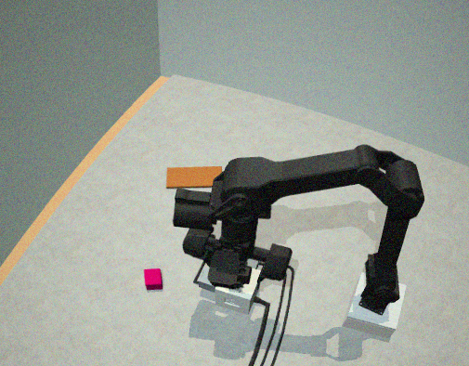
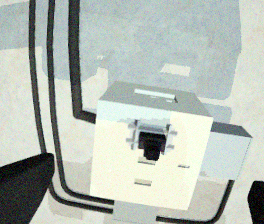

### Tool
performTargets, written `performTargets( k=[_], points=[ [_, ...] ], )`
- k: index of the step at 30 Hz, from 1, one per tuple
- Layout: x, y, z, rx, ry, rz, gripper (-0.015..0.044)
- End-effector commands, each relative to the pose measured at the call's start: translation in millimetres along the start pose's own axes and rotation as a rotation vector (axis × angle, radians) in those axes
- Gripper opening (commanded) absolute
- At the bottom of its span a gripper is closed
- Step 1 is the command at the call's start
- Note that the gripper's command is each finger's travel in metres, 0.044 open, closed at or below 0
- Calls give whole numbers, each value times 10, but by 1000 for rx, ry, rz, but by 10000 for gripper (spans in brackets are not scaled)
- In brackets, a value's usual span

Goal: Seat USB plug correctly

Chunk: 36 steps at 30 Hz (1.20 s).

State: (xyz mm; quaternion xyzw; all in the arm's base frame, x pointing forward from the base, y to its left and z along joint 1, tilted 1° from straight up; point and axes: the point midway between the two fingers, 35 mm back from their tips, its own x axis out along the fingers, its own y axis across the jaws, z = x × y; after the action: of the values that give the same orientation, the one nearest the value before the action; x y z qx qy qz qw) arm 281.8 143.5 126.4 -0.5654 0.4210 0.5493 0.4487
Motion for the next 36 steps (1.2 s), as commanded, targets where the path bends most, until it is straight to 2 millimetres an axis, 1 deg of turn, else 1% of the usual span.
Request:
performTargets(
  k=[1,23,29,36],
  points=[
    [44,4,1,-2,-4,5,440],
    [266,4,0,-2,-4,5,440],
    [280,5,0,-2,-4,5,440],
    [261,-6,-3,1,0,0,256]
  ],
)
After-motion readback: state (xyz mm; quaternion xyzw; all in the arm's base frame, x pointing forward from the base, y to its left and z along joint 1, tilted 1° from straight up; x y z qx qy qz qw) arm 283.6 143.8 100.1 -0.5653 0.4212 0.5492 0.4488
